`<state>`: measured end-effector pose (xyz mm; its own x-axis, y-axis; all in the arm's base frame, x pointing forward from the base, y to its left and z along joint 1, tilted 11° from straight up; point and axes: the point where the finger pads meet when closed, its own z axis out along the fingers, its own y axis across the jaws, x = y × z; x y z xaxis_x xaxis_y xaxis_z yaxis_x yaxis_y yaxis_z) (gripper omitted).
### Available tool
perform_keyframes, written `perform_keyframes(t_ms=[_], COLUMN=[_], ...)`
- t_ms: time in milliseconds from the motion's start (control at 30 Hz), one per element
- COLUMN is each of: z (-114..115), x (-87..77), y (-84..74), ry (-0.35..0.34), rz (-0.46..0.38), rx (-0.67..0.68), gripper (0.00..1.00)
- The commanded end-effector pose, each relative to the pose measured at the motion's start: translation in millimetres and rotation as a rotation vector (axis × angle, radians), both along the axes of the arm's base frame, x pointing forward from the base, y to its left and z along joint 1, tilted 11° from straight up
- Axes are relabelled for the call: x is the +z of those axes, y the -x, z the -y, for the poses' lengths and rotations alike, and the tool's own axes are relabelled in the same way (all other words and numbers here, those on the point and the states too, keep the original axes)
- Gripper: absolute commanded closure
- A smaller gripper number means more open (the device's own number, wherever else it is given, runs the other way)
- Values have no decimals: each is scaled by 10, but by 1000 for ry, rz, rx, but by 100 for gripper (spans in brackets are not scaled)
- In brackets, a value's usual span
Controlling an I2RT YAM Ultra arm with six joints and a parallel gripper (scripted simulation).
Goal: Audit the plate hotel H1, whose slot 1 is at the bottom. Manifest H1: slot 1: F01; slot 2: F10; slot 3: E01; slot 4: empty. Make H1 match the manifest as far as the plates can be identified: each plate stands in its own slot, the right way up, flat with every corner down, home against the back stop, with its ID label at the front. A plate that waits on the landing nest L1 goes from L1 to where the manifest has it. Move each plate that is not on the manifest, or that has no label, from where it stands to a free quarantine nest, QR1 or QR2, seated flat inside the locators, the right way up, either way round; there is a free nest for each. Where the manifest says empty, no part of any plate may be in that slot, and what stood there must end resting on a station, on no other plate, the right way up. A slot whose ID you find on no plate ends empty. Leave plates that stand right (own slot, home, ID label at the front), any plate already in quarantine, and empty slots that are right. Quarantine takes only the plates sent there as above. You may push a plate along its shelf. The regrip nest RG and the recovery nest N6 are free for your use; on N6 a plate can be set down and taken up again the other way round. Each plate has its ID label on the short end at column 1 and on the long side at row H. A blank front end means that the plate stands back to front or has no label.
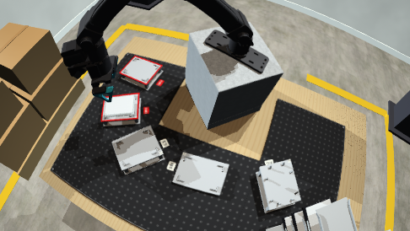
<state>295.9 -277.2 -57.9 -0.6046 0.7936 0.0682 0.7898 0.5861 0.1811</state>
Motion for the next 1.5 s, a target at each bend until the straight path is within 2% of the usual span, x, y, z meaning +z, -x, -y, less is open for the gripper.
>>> perform_keyframes(t_ms=[0,1200,1467], z=[-9,-849,-1108], x=[102,306,350], y=[-85,-722,-773], ry=[19,17,36], rz=[17,19,101], rx=[-18,-18,85], gripper=[0,0,0])
